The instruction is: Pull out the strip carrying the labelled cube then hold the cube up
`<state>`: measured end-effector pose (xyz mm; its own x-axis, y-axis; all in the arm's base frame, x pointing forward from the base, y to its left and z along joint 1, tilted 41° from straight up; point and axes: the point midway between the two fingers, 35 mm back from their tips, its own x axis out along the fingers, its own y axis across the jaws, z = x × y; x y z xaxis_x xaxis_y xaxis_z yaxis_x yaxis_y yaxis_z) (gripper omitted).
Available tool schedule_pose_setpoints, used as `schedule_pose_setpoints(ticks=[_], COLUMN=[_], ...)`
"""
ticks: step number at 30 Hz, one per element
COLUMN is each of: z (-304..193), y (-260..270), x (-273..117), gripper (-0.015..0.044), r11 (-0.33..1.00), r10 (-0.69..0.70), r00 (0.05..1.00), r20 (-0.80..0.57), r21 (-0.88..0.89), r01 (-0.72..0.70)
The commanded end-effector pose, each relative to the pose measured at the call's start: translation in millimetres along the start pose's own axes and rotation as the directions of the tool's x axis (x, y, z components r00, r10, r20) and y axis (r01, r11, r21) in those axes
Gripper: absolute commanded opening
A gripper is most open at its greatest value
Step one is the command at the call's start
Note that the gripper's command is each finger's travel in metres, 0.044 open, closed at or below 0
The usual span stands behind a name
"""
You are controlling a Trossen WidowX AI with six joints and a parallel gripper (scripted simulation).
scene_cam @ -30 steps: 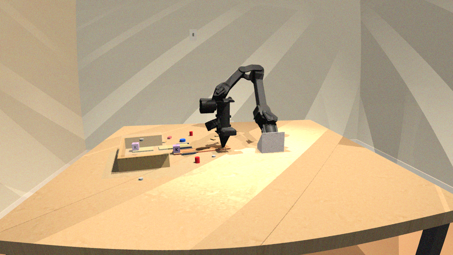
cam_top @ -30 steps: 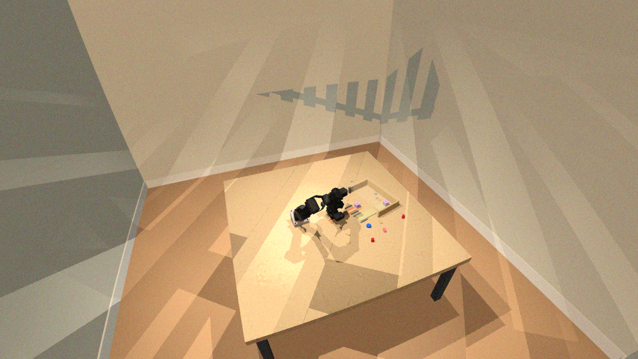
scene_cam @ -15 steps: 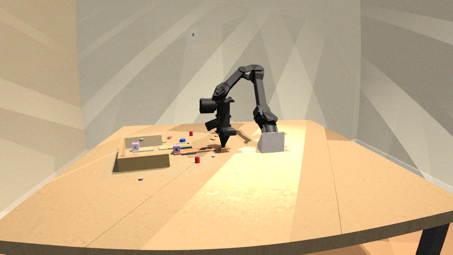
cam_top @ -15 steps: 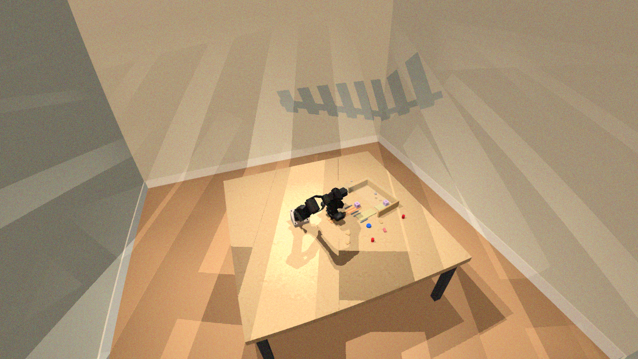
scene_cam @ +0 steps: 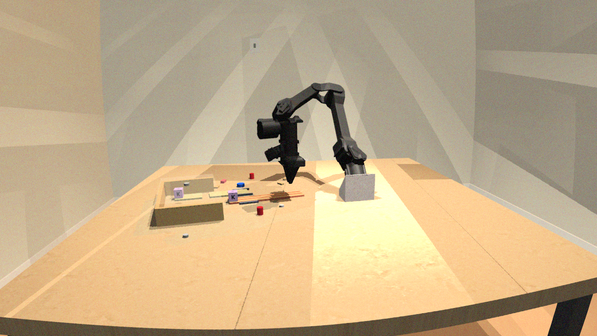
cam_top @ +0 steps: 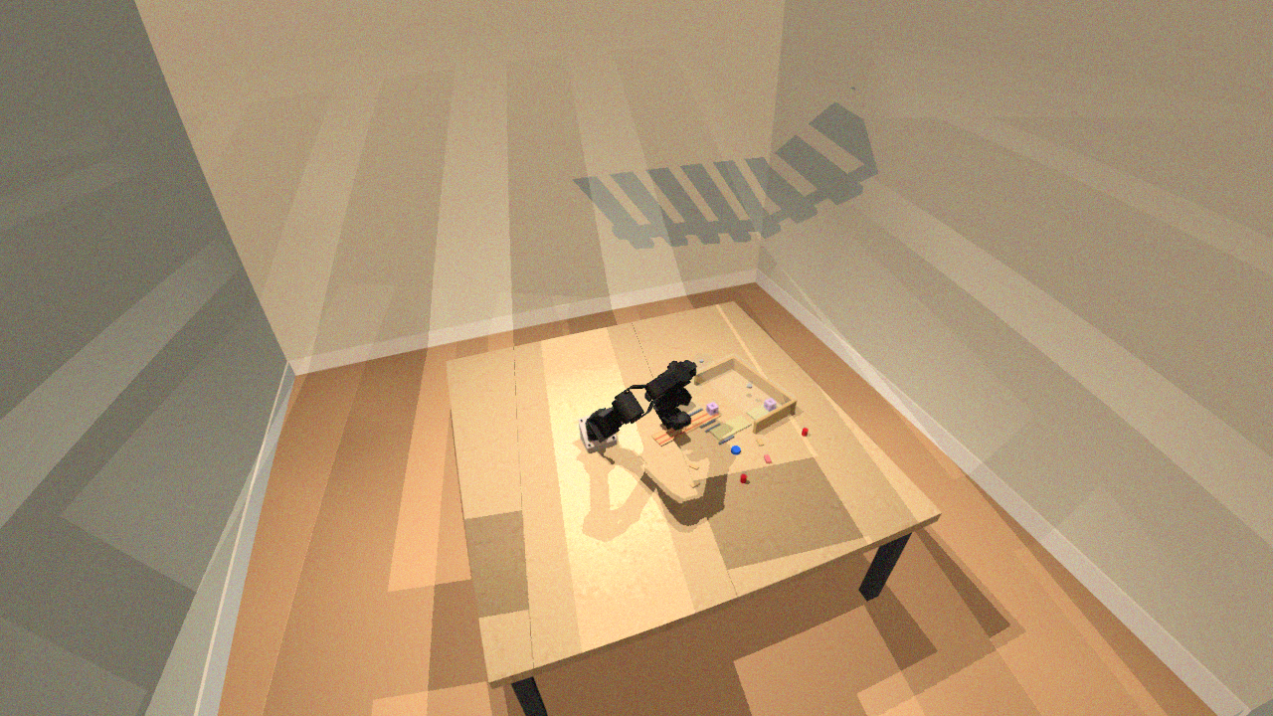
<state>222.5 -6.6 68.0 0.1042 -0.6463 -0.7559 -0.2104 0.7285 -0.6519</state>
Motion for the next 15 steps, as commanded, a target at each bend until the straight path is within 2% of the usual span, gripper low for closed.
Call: schedule_pose_setpoints(ticks=[1,11,15], z=[14.3,52.9,68.2], y=[0.5,1.4,1.9], x=[-1.5,-6.7,-8.8], gripper=[0.0184,0.044,0.044], r11=[0.999,0.999,0.999], r10=[0.001,0.002,0.002], r00=[1.0,1.0,1.0], r20=[-0.002,0.0,0.001], r21=[0.037,0.038,0.039], r01=[-0.001,-0.002,-0.002])
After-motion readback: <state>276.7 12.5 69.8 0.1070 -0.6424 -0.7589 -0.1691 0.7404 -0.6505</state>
